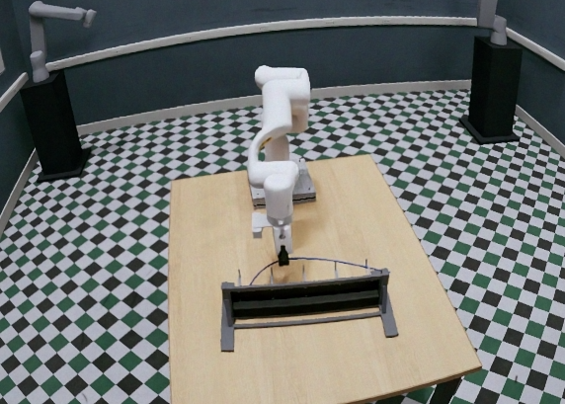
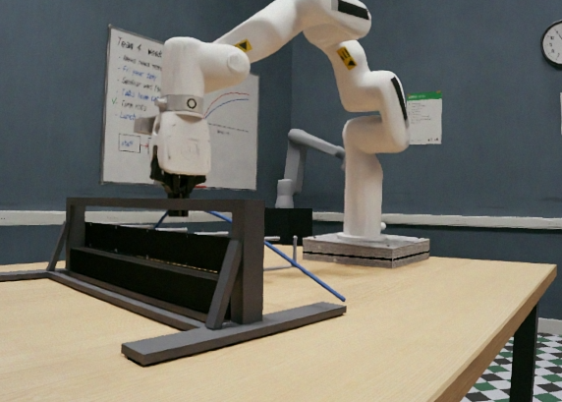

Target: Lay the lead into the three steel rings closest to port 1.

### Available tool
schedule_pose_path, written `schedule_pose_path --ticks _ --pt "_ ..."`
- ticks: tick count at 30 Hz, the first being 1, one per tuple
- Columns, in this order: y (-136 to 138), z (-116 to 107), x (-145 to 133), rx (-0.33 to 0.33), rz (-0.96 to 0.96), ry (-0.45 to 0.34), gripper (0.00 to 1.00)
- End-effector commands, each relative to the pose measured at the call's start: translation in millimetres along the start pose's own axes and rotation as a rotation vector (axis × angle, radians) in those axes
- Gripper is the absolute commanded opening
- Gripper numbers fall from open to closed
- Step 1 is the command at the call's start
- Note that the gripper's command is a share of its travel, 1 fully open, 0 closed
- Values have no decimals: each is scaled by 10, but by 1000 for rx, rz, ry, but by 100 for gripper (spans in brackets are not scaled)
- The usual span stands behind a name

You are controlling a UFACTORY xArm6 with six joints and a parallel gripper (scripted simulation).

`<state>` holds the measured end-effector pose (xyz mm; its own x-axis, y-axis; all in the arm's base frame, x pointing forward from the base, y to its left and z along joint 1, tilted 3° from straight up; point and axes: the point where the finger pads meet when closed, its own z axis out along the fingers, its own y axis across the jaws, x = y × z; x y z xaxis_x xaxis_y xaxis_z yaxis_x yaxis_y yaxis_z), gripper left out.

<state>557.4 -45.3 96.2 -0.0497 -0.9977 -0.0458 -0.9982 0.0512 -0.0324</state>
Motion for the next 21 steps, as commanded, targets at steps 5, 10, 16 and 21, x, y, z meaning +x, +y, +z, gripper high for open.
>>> schedule_pose_path --ticks 5,10,16,21 --pt "-166 -6 -3 -4 3 1 0" --pt "-165 -6 -3 -4 3 1 0" --pt "-150 -7 -27 -4 20 1 0" --pt "-111 -9 -86 -4 24 1 0"
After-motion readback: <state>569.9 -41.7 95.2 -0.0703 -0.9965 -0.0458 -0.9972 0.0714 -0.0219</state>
